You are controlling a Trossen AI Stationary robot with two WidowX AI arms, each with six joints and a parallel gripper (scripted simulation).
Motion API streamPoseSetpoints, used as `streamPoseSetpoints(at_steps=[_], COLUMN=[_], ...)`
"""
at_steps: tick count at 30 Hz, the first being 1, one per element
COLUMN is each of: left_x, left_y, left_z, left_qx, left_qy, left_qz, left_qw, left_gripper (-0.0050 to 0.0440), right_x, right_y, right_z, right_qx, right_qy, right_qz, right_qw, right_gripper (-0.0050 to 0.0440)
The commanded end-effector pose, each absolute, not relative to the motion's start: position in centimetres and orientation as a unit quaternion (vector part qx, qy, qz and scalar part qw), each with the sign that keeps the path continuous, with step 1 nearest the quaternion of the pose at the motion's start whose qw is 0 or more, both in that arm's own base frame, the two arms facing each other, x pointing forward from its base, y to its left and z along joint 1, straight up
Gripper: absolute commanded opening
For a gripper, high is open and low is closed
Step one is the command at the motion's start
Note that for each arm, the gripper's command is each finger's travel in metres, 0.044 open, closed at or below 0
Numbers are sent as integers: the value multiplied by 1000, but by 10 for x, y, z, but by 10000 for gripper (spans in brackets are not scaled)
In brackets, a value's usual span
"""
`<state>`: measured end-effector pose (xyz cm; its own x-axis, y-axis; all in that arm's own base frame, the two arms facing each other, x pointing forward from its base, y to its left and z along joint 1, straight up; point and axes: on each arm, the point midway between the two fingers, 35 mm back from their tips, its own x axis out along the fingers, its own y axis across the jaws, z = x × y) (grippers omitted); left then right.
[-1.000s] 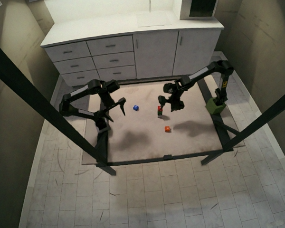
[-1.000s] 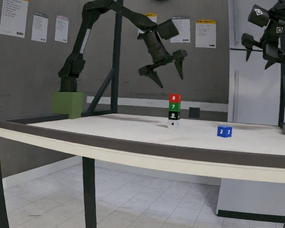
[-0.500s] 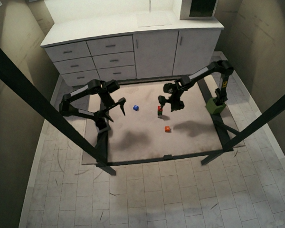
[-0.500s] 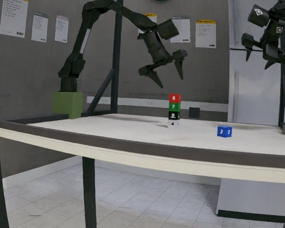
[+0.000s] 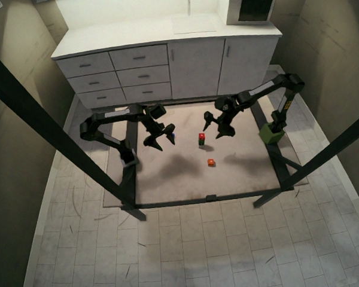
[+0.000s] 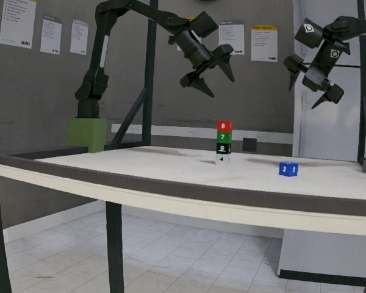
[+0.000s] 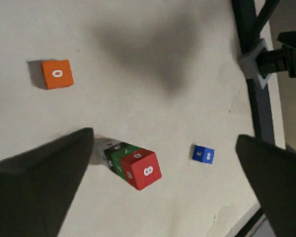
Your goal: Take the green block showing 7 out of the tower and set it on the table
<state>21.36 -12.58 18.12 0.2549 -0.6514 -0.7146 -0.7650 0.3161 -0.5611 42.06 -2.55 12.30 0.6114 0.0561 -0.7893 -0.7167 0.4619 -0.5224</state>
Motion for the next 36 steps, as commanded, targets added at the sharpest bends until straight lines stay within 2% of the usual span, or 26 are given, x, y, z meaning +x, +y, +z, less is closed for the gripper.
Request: streamPoseSetpoints(at_steps=[1, 16, 19, 20, 33, 36], left_x=[227, 300, 309, 310, 338, 344], left_y=[-128, -130, -131, -130, -126, -126], left_z=[173, 116, 118, 105, 71, 75], left_qx=[-571, -456, -448, -429, -316, -306], left_qy=[598, 509, 487, 489, 396, 371], left_qz=[33, -87, -104, -106, -167, -178], left_qw=[561, 725, 742, 752, 846, 858], left_gripper=[400, 400, 400, 400, 400, 400], right_x=[419, 406, 405, 402, 385, 383], right_y=[-24, -17, -17, -16, -10, -10], right_z=[140, 191, 194, 200, 237, 240], right_qx=[-451, -370, -364, -351, -268, -262], right_qy=[348, 282, 277, 266, 198, 192], right_qz=[227, 131, 126, 115, 61, 58], right_qw=[790, 876, 880, 890, 941, 944], right_gripper=[400, 400, 400, 400, 400, 400])
